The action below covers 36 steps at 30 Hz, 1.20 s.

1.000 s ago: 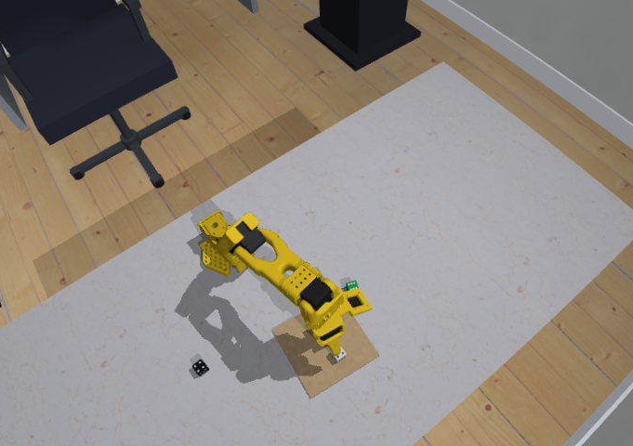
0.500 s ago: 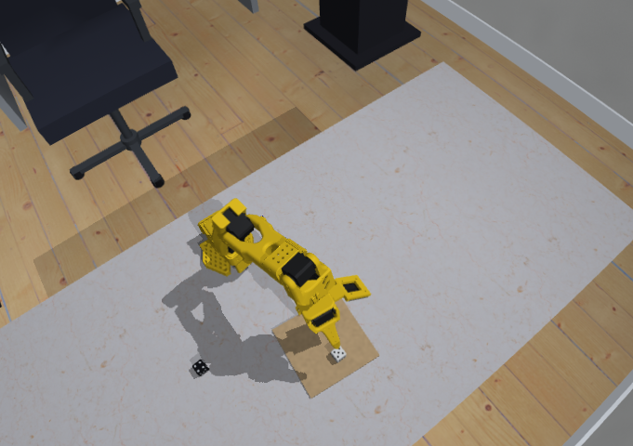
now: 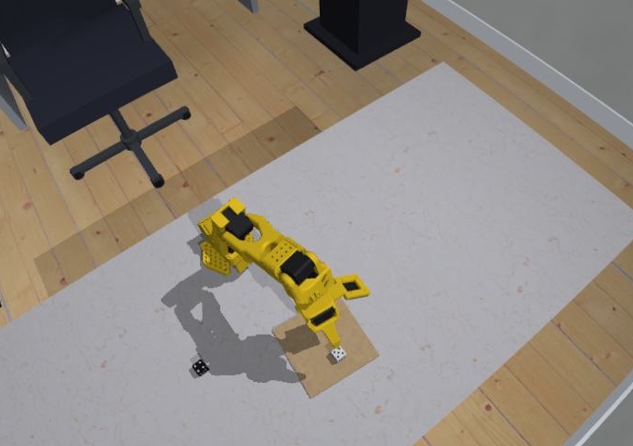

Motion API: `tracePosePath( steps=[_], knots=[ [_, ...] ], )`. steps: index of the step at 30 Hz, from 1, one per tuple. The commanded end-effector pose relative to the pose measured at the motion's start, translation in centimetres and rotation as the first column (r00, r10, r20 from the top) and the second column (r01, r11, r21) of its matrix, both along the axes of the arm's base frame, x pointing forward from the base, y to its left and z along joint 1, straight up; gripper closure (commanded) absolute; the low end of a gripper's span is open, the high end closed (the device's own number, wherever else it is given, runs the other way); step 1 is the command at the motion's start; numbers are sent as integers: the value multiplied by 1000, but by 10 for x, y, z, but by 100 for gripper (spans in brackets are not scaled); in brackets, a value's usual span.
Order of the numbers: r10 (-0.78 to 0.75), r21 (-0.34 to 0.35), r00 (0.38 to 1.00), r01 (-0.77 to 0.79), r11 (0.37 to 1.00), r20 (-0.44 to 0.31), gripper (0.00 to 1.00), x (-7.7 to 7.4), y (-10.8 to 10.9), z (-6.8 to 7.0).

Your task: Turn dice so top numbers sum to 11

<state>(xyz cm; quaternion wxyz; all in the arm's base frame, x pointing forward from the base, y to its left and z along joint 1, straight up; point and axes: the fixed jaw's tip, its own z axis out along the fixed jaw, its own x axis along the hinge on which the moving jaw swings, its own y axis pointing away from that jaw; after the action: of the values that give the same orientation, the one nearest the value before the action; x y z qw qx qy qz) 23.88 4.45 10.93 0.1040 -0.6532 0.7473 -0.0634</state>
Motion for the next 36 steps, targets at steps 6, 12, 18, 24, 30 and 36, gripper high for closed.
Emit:
tracePosePath(
  steps=[6,12,18,24,30,36],
  knots=[
    [-1,14,998,0,1000,58,71,-1,2,14],
    [15,11,998,-15,1000,54,71,-1,3,13],
    [131,-16,991,-131,991,27,71,-5,11,7],
    [280,-44,960,-280,959,-11,71,-10,21,0],
    [556,-75,826,-563,823,-96,71,-22,39,-14],
    [788,-69,587,-808,586,-184,72,-38,56,-29]
  ],
)
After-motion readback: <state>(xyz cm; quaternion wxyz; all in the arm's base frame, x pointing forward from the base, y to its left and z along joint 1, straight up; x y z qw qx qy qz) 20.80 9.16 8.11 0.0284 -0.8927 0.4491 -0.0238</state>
